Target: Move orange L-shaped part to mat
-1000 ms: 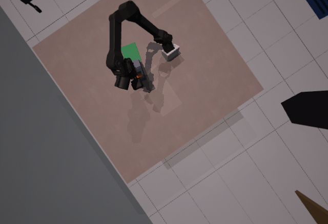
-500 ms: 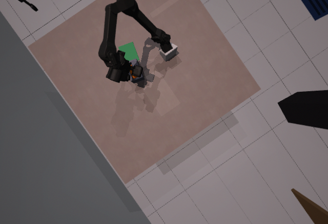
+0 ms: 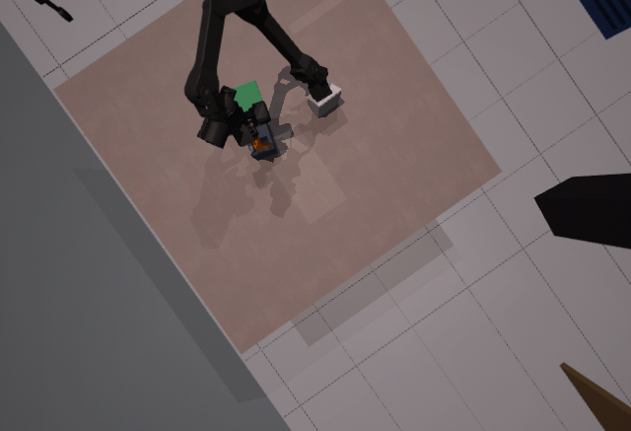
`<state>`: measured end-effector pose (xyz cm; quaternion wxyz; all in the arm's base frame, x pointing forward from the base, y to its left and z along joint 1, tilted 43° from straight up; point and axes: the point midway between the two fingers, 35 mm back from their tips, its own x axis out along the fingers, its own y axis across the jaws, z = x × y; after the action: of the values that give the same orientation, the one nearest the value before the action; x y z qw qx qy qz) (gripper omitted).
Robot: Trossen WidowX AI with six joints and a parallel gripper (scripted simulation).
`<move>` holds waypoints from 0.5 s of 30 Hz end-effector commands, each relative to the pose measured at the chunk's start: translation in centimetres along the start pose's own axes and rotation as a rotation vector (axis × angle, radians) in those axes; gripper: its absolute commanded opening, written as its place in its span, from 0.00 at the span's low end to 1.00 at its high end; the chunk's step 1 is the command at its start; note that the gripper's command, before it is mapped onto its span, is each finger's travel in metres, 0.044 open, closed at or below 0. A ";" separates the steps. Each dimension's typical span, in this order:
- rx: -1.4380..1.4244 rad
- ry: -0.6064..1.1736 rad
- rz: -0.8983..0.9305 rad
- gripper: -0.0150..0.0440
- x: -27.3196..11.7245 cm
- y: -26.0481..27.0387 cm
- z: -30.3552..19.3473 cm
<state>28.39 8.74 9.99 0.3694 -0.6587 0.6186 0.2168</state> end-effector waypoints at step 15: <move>-0.018 0.006 -0.001 0.73 3.9 -0.1 -0.2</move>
<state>28.89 6.49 7.53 0.3640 -0.6622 0.6165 0.2214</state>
